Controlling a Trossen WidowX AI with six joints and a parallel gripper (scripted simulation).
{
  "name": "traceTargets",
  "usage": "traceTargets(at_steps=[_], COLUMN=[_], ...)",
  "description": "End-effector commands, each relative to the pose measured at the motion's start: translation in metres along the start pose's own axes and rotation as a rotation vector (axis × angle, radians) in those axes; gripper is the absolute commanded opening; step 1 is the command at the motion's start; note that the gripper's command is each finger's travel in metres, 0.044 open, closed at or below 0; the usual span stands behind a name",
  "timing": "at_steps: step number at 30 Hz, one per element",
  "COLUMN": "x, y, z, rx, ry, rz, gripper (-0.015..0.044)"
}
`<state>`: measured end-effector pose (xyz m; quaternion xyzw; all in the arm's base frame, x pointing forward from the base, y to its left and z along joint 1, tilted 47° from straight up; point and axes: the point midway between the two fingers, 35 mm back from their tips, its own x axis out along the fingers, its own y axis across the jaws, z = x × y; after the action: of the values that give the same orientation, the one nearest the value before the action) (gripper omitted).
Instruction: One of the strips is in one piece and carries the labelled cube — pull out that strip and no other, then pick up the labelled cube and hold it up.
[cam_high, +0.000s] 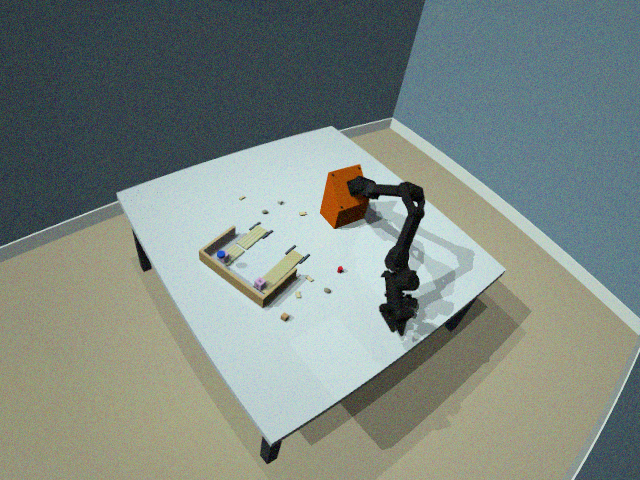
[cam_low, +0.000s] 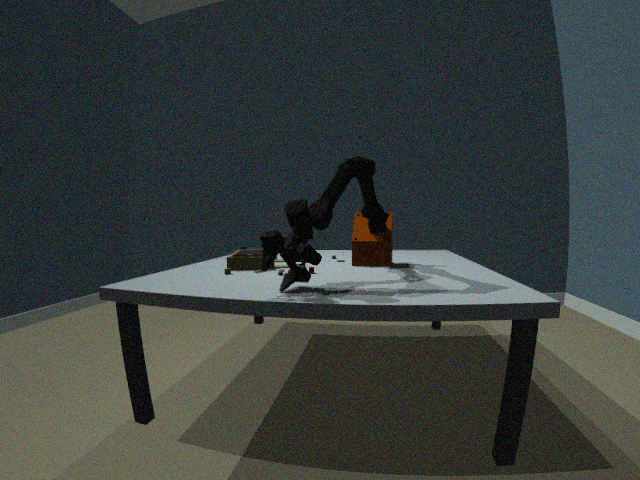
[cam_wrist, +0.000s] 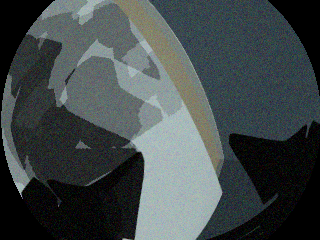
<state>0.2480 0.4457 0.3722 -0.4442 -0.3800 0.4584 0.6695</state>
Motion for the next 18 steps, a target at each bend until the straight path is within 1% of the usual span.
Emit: traceTargets(at_steps=[1,5,9,14,18], x=[-0.019,-0.052,-0.094,-0.157,-0.215], y=[0.009,0.021,0.033,0.051,0.068], z=[-0.046,-0.105,-0.160,-0.216,-0.253], rx=[0.103,0.272,0.458,0.708,0.917], ry=[0.071,0.166,0.266,0.389,0.491], rz=[0.018,0.025,0.011,-0.040,-0.112], gripper=[0.0400,0.0400,0.0400,0.0400,0.0400])
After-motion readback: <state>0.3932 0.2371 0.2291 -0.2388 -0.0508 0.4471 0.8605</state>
